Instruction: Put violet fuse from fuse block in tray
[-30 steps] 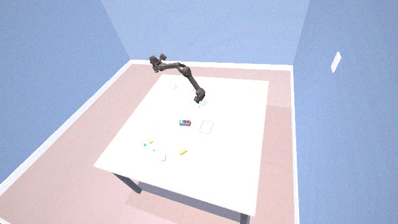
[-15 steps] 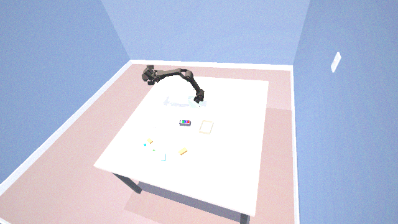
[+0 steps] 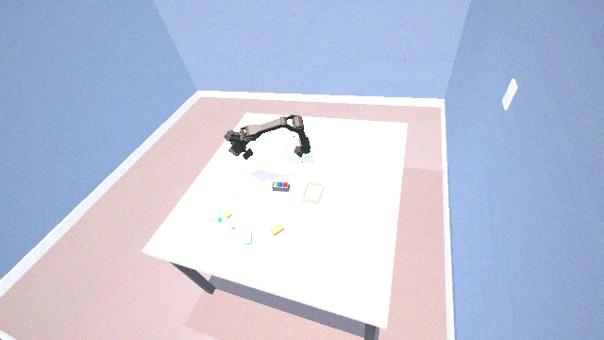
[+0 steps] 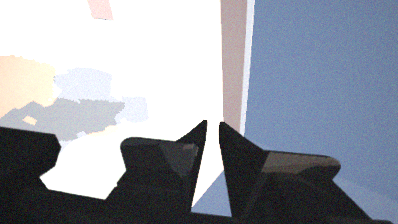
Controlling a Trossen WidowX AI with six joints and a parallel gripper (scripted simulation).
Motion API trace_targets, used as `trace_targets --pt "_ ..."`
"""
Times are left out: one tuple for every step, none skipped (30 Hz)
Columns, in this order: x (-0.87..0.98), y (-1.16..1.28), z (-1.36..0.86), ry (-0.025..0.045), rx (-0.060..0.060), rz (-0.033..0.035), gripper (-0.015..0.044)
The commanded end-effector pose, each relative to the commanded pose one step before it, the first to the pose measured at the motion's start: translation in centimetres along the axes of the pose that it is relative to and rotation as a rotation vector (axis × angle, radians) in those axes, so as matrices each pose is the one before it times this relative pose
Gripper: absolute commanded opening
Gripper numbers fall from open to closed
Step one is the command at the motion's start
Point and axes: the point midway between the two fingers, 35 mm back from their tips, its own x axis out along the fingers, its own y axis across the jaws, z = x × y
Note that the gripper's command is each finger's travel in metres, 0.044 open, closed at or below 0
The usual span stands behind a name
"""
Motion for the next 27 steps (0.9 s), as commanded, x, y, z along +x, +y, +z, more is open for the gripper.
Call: trace_targets --pt "-2.139 7.273 1.381 -0.04555 -0.1176 0.20071 0.0060" --pt "-0.243 1.674 0.407 -0.00919 -0.0235 0.04511 0.0060" --pt "-0.194 1.692 0.389 -0.00841 -0.0225 0.04560 0.0060" --pt "-0.144 1.701 0.369 -0.00763 -0.0214 0.04588 0.0060" --pt "-0.059 1.672 0.442 -0.00731 -0.0206 0.04696 0.0060" --pt "-0.011 1.677 0.421 -0.00654 -0.0193 0.04727 0.0060" --pt "0.035 1.672 0.398 -0.00578 -0.0179 0.04733 0.0060" --pt "0.081 1.665 0.373 -0.00508 -0.0165 0.04733 0.0060" --pt "0.126 1.655 0.349 -0.00443 -0.0150 0.04730 0.0060" --pt "0.170 1.642 0.323 -0.00383 -0.0135 0.04721 0.0060" --pt "0.212 1.627 0.298 -0.00329 -0.0119 0.04707 0.0060" --pt "0.252 1.610 0.271 -0.00281 -0.0104 0.04688 0.0060" --pt "0.291 1.590 0.245 -0.00238 -0.0088 0.04663 0.0060" --pt "0.327 1.560 0.217 -0.00201 -0.0072 0.04610 0.0060" --pt "0.279 1.370 0.146 -0.00142 -0.0046 0.03614 0.0060" --pt "0.188 0.818 0.076 -0.00070 -0.0023 0.02176 0.0060" --pt "0.067 0.271 0.023 -0.00021 -0.0007 0.00724 0.0060" --pt "0.000 0.000 0.000 0.00000 0.0000 0.00000 0.0060" --pt "0.000 0.000 0.000 0.00000 0.0000 0.00000 0.0060" --pt "0.000 0.000 0.000 0.00000 0.0000 0.00000 0.0060" --pt "0.000 0.000 0.000 0.00000 0.0000 0.00000 0.0060" --pt "0.000 0.000 0.000 0.00000 0.0000 0.00000 0.0060" --pt "0.000 0.000 0.000 0.00000 0.0000 0.00000 0.0060" --pt "0.016 0.002 0.001 0.00000 0.0000 -0.00001 0.0060" --pt "0.033 0.004 0.002 -0.00001 0.0000 -0.00001 0.0060" --pt "0.048 0.006 0.003 -0.00001 0.0000 -0.00002 0.0060" --pt "0.063 0.008 0.004 -0.00001 0.0000 -0.00002 0.0060"
